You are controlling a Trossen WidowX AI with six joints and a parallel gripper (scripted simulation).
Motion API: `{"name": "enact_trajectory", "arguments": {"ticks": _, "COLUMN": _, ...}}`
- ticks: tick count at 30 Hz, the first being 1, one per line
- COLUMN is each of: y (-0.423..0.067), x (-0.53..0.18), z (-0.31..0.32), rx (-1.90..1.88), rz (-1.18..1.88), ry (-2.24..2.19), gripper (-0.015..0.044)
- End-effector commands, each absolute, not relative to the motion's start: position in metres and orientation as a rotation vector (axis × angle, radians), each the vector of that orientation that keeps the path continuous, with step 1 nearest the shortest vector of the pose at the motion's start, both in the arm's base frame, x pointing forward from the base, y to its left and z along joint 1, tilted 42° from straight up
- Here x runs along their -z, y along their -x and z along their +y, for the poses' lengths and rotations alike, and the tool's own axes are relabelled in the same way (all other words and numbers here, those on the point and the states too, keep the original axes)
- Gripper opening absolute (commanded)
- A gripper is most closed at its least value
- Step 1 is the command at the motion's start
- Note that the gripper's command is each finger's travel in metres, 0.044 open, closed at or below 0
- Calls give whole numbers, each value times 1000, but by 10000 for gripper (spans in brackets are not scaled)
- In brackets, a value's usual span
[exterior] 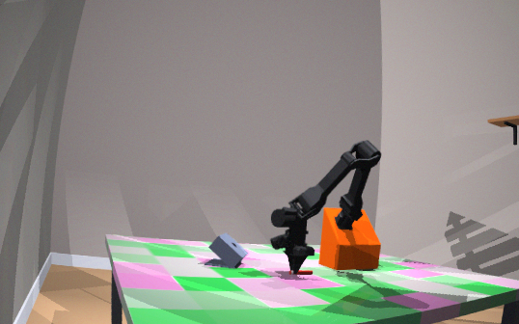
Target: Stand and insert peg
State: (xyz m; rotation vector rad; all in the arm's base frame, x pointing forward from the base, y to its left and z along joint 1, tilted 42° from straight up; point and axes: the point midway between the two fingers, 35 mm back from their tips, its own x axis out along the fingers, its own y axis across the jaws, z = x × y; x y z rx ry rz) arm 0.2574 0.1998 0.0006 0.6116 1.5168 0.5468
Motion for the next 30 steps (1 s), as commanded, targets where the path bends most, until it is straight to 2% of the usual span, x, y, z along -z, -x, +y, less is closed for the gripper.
{"name": "enact_trajectory", "arguments": {"ticks": 1, "y": -258, "x": 0, "z": 199, "rx": -540, "rz": 1516, "ry": -611, "gripper": 110}}
{"name": "enact_trajectory", "arguments": {"ticks": 5, "y": -258, "x": 0, "z": 199, "rx": -540, "rz": 1516, "ry": -611, "gripper": 110}}
{"name": "enact_trajectory", "arguments": {"ticks": 14, "y": -258, "x": 0, "z": 199, "rx": -540, "rz": 1516, "ry": -611, "gripper": 50}}
{"name": "enact_trajectory", "arguments": {"ticks": 30, "y": -256, "x": -3, "z": 197, "rx": -520, "rz": 1460, "ry": -623, "gripper": 49}}
